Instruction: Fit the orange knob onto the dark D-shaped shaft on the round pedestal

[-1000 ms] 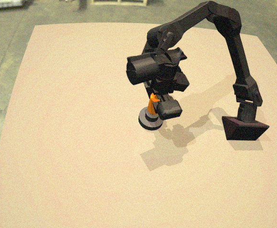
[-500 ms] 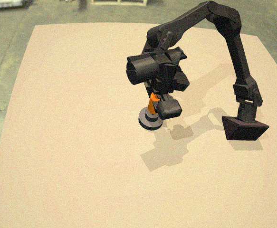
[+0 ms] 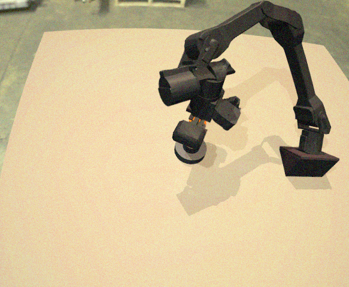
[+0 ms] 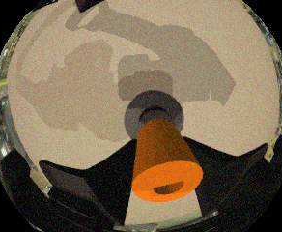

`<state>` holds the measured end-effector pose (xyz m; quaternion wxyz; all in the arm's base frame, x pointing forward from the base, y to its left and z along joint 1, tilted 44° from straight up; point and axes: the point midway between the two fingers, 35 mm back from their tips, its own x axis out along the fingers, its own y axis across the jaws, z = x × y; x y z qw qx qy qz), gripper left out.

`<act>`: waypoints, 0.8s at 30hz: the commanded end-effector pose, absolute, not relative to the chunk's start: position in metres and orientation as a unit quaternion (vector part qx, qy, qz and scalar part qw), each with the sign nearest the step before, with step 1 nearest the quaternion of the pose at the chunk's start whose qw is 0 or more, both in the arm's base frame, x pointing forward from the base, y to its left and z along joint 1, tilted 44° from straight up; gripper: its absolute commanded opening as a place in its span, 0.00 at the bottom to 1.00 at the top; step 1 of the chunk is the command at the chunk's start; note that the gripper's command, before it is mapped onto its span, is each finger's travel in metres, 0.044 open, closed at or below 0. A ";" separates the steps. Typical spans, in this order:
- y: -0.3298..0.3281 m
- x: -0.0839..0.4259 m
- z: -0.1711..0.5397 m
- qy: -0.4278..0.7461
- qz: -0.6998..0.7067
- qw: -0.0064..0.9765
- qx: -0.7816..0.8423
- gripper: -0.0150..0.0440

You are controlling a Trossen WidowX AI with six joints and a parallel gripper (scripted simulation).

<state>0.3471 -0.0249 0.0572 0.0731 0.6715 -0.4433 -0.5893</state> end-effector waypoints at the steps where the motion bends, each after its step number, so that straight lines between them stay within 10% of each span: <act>1: -0.025 0.347 0.055 -0.540 -0.501 -0.046 0.674 0.25; 24: -0.023 0.346 0.057 -0.737 0.015 -0.502 0.453 0.25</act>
